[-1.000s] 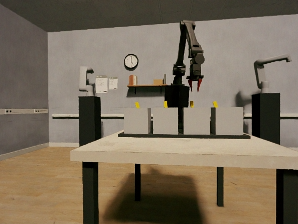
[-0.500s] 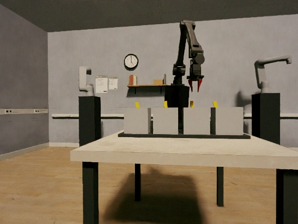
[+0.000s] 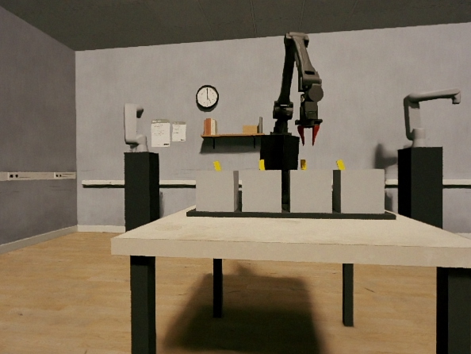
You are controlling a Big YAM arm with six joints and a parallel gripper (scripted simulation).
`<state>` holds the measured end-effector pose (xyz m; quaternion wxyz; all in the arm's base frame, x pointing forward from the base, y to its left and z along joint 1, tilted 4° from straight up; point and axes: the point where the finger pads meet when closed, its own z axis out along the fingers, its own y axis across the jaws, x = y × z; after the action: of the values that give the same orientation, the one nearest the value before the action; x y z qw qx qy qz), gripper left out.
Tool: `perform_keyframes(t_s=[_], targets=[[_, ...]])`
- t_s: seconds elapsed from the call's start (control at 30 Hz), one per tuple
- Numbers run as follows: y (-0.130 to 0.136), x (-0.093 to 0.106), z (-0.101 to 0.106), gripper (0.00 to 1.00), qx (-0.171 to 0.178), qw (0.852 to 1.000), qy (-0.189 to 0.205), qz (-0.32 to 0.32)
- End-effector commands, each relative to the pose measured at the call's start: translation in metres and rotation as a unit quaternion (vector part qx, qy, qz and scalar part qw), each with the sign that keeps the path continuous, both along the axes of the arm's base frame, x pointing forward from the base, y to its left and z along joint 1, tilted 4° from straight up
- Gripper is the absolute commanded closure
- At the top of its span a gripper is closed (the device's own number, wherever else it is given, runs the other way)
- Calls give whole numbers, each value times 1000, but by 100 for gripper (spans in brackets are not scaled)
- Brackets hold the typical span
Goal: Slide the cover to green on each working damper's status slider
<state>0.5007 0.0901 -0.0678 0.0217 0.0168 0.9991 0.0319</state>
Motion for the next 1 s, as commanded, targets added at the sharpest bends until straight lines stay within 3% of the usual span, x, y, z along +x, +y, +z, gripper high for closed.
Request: perform_keyframes(t_s=[0.0,0.43,0.57,0.8,0.93,0.97], targets=[[6,23,22,64,3,1000,-27,-2],[6,23,22,64,3,1000,-27,-2],[3,-12,10,64,11,1000,-20,-2],[-6,-108,-15,64,41,999,-19,-2],[-7,-117,-17,64,44,999,-19,-2],[-4,-97,-9,64,46,998,-36,-1]])
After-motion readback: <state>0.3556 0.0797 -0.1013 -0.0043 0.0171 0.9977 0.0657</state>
